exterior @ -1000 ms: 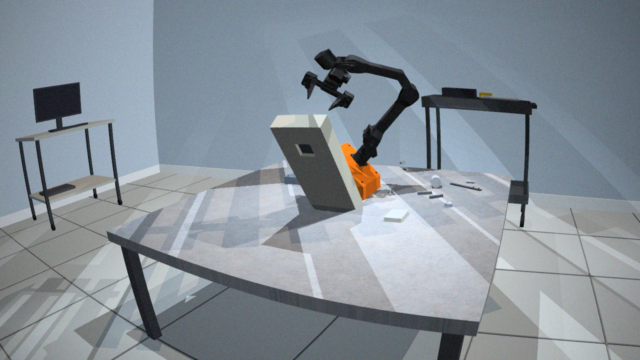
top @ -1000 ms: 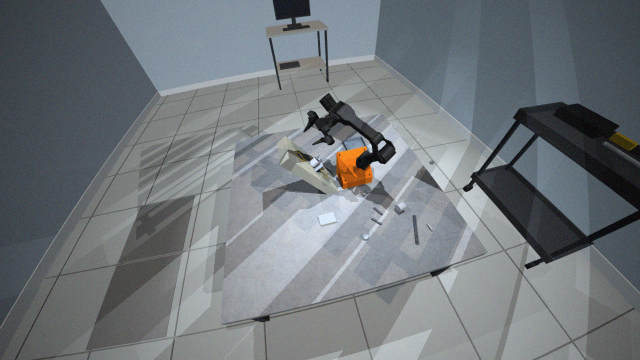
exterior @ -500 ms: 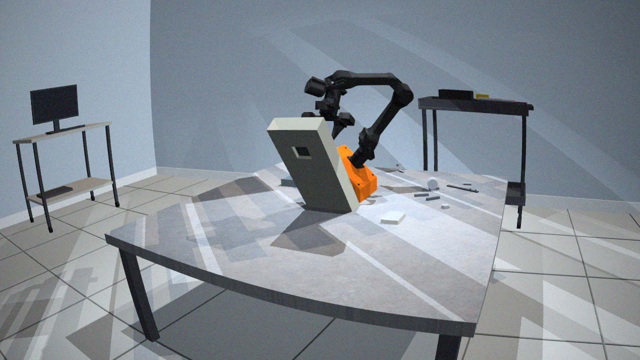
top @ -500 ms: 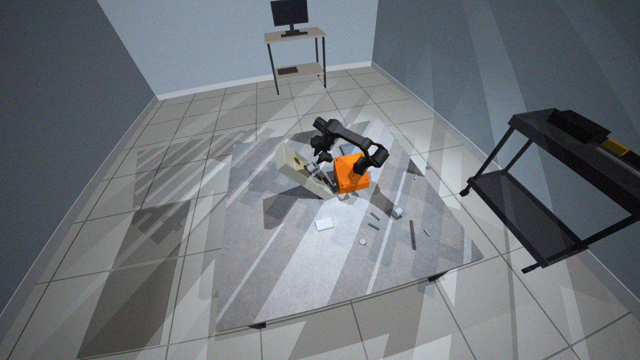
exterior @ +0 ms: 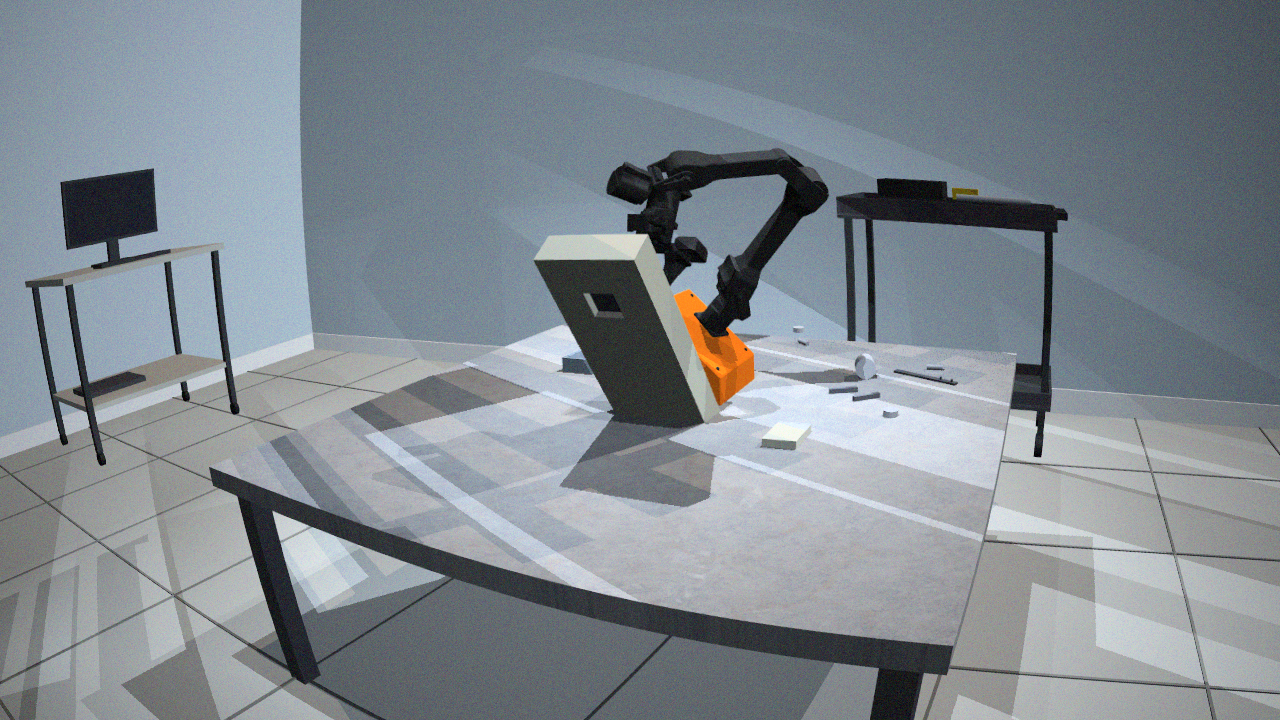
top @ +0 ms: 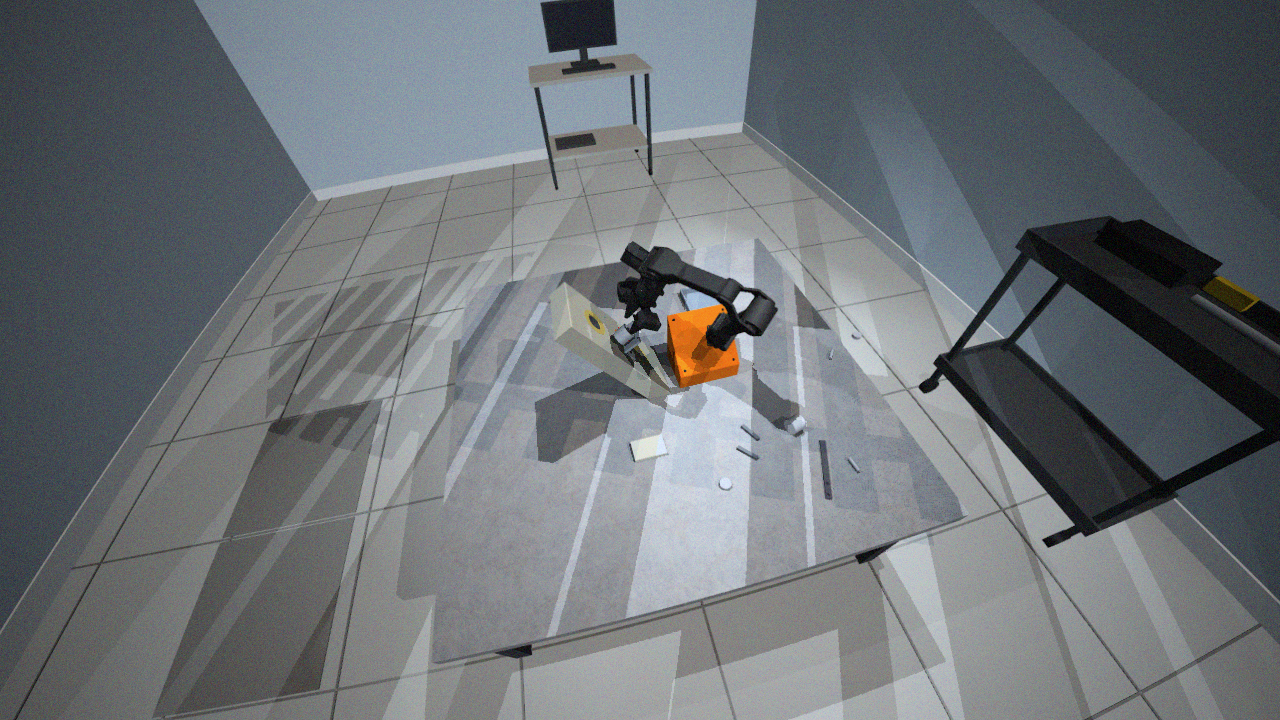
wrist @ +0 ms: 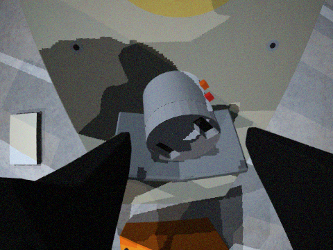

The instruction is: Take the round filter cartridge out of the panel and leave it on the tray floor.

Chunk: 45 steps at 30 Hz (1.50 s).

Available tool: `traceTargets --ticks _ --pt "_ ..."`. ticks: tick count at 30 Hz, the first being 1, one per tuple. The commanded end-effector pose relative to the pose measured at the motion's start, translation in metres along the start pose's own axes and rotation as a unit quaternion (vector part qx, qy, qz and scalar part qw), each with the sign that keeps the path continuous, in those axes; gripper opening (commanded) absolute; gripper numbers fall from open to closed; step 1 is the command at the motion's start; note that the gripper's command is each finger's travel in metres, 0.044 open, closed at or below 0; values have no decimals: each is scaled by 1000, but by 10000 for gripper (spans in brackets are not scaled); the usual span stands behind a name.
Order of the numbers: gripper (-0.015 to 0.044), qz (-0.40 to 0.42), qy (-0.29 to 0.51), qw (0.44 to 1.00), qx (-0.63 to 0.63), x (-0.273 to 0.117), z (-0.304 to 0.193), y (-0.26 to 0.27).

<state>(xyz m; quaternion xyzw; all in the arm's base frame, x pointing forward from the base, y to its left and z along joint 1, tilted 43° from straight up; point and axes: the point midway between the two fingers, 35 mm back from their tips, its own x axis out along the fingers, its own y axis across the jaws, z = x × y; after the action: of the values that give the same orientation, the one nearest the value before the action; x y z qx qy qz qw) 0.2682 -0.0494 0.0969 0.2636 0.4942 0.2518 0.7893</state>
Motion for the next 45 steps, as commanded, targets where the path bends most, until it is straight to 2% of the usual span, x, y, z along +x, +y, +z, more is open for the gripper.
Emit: traceTargets --ticks 1,19,21,30,37,45 --pt "305 3 4 1000 6 8 -3 1" --pt "305 5 2 1000 5 30 -4 3" --pt "252 1 1 1000 0 27 -1 2" --pt "192 1 1 1000 0 27 -1 2" --pt "8 2 0 1000 0 24 7 2" --pt "0 2 0 1000 0 14 22 1"
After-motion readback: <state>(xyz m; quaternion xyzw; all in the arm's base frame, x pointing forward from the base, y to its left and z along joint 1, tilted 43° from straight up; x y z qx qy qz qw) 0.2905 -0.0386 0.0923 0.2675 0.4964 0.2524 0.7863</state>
